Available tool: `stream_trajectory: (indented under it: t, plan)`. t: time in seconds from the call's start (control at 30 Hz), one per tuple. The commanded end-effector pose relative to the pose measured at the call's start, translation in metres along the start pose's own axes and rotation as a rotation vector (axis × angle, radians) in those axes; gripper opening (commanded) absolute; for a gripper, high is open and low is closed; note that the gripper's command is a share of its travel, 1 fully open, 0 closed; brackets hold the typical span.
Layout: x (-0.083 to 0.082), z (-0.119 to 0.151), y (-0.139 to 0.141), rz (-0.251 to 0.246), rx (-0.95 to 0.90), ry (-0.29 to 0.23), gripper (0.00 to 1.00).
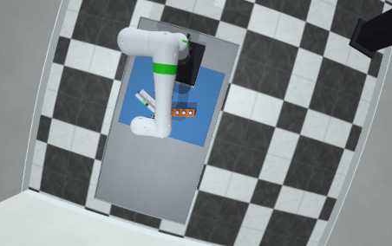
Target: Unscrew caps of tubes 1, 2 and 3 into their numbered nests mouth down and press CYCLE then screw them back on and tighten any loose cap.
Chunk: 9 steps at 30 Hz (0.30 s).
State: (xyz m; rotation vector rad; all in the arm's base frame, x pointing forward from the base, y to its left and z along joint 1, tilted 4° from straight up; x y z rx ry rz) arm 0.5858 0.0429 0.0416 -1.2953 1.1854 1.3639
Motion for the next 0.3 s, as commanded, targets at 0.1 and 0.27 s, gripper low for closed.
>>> stream_trajectory:
  t: [0.1, 0.27]
  plan:
    - [0.0037, 0.0000, -0.0002, 0.000, 0.000, 0.000, 0.00]
    - [0.0071, 0.0000, -0.0002, 0.000, 0.000, 0.000, 0.00]
Point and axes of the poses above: the point where the finger pads meet when closed, its own x axis out along the fingers, its own y axis across the jaws, z = x × y, the point moved 2 cm from there along -x, back along the fingers, and after that the axes turned 5 degrees about x, right-handed, at the moved point
